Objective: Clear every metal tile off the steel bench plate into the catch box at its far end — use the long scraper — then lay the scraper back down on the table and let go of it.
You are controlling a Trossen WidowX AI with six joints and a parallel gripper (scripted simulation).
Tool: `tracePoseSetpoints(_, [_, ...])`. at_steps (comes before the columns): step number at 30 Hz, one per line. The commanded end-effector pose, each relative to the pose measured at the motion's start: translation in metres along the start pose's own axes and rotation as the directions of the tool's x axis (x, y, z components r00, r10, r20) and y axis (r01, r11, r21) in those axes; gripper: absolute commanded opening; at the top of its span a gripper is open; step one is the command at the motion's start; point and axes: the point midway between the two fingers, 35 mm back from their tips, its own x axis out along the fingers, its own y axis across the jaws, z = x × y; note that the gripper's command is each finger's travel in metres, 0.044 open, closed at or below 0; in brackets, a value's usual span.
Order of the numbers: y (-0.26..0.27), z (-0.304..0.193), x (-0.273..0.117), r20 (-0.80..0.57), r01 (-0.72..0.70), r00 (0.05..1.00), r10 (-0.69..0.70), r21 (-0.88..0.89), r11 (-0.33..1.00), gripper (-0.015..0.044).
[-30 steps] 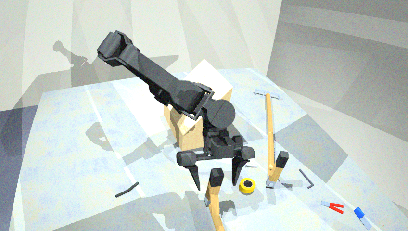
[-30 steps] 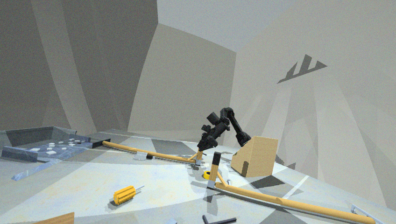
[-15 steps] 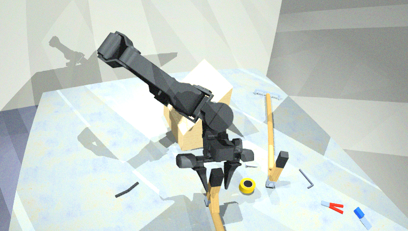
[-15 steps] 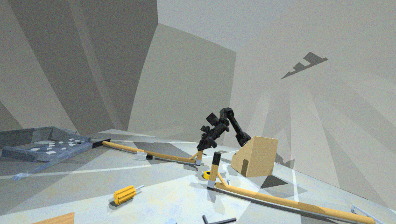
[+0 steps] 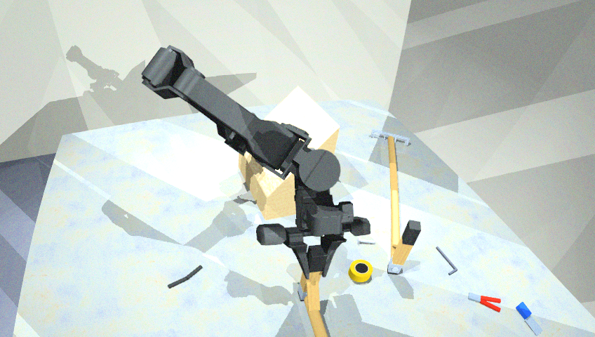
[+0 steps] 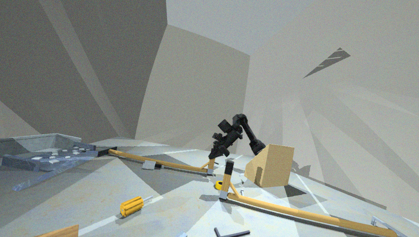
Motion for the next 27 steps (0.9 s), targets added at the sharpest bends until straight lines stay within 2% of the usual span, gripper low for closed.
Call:
tracePoseSetpoints(1, [0.000, 0.001, -0.001, 0.001, -0.004, 1.000, 0.004, 0.004, 1.000, 0.0000])
tracePoseSetpoints(27, [0.030, 0.002, -0.002, 0.000, -0.041, 0.999, 0.041, -0.036, 0.999, 0.0000])
